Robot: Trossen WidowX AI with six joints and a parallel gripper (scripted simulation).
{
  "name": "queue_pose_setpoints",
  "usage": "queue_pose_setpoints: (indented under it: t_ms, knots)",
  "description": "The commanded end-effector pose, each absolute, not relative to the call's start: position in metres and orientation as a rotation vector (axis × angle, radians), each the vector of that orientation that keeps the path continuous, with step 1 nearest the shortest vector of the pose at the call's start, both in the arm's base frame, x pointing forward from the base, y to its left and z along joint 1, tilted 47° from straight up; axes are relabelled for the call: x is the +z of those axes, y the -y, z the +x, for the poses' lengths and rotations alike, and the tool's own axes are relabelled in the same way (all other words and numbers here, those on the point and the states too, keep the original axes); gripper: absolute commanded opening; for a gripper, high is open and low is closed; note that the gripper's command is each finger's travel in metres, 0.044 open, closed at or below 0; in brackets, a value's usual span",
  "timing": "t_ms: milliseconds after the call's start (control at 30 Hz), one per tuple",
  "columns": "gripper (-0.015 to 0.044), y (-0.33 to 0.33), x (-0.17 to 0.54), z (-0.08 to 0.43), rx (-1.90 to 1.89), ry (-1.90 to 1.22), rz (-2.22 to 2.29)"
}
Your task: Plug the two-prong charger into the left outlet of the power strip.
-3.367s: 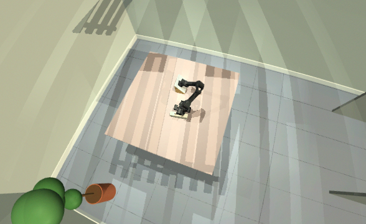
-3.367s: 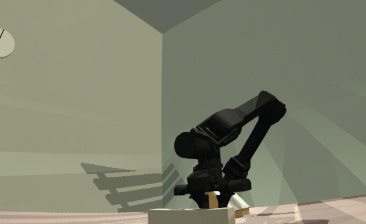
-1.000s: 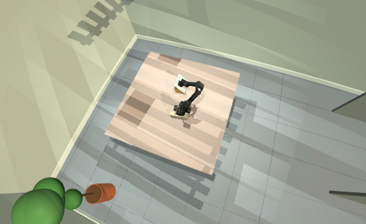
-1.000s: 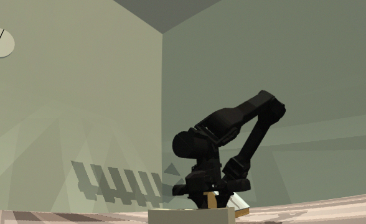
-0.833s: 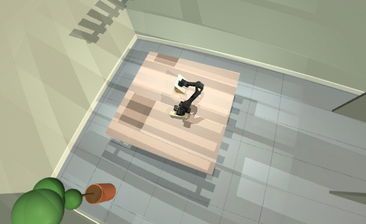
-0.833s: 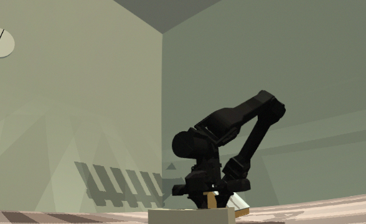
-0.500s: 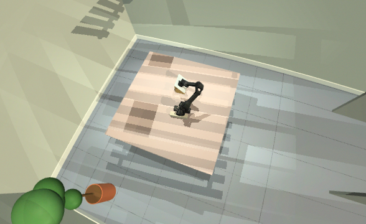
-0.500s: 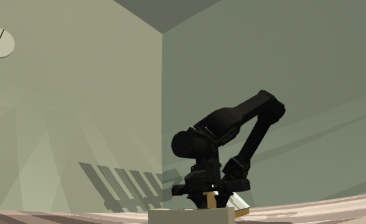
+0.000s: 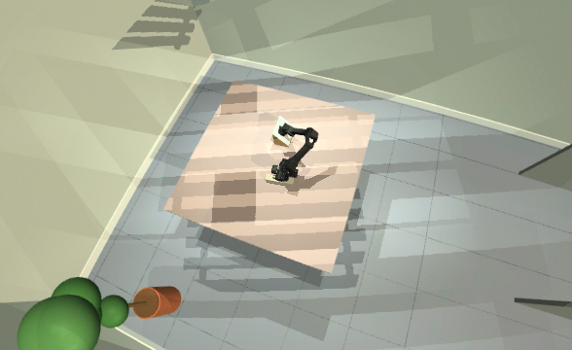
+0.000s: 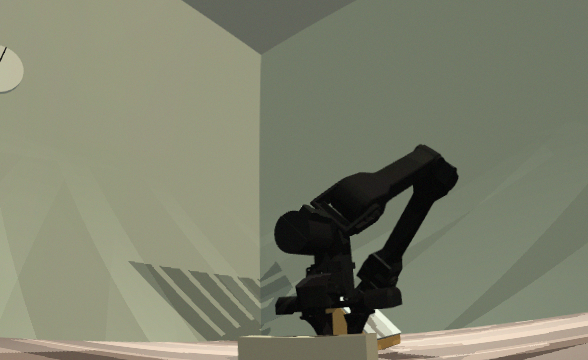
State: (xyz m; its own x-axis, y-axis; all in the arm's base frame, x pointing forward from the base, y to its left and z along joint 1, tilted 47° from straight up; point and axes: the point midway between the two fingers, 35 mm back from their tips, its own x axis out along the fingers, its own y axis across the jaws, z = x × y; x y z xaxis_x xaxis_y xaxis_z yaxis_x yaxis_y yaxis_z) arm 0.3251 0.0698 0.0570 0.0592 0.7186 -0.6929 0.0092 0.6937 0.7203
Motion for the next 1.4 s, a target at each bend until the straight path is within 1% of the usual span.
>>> queue_pose_setpoints:
  t_ms: [0, 1367]
  knots:
    - [0.0, -0.07, 0.059, 0.33, 0.604, -1.414, 0.648]
    - [0.0, -0.069, 0.061, 0.342, 0.605, -1.413, 0.647]
